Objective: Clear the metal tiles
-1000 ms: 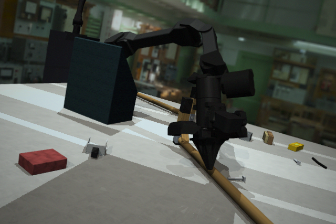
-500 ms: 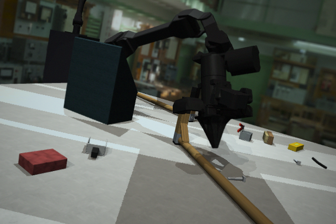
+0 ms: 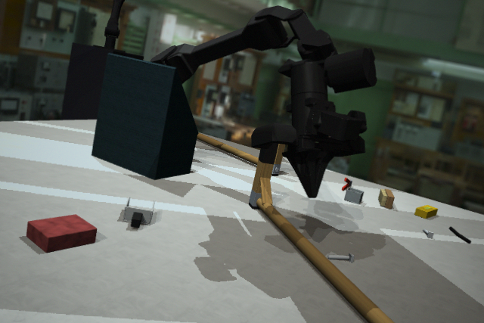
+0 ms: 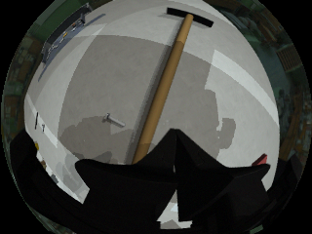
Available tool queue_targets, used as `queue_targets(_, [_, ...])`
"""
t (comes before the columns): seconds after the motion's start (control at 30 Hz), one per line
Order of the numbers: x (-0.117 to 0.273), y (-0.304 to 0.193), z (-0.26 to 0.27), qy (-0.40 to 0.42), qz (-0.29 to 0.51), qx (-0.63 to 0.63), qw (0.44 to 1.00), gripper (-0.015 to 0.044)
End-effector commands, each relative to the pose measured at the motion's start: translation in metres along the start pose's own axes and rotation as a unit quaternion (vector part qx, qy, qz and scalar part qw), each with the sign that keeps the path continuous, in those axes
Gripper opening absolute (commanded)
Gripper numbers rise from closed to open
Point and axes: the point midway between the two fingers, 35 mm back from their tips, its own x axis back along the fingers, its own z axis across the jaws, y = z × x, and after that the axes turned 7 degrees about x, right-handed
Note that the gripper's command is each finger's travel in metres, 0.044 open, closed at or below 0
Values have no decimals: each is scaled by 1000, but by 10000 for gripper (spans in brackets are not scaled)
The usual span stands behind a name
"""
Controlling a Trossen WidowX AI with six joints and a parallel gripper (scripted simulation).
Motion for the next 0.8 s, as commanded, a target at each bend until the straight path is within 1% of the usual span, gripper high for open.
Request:
queue_targets(0.0, [24, 9, -12, 8, -10, 17, 1000, 0])
queue_targets(0.2, [53, 12, -31, 20, -13, 46, 999, 0])
queue_targets(0.27, [56, 12, -33, 21, -14, 49, 998, 0])
queue_targets(0.53, [55, 12, -33, 21, -14, 49, 998, 0])
queue_targets(0.77, [39, 8, -32, 20, -14, 49, 999, 0])
